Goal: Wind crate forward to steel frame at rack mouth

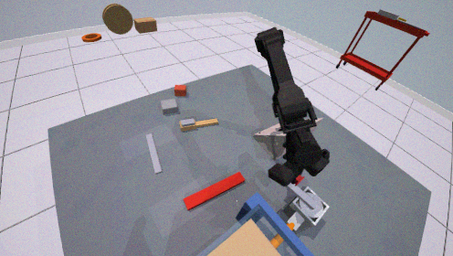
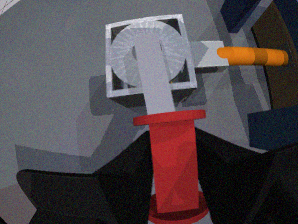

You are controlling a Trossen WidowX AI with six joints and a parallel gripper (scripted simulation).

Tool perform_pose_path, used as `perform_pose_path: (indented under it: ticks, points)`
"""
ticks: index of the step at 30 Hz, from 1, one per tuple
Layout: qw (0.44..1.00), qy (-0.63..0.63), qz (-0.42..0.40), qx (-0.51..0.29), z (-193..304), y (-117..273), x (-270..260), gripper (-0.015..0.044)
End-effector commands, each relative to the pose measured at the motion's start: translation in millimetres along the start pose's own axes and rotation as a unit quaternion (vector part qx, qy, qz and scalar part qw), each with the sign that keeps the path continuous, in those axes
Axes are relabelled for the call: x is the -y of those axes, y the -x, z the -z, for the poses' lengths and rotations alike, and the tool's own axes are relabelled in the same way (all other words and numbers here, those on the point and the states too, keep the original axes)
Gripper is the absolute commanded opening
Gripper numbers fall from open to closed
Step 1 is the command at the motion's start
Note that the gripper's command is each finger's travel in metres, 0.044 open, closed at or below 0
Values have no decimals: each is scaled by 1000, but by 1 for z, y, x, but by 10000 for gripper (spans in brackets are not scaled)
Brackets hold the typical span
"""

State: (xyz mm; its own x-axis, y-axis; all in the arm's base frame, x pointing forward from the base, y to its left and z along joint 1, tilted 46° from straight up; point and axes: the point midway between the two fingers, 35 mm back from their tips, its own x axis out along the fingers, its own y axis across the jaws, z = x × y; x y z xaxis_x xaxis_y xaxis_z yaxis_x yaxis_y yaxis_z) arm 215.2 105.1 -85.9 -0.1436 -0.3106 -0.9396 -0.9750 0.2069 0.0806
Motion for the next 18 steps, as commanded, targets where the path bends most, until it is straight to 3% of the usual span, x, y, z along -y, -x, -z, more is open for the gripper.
perform_pose_path:
  ticks: [1,18]
  points:
    - [1000,-7,17,-1,-2,-2,18,0]
    - [1000,-7,18,0,-8,-5,36,0]
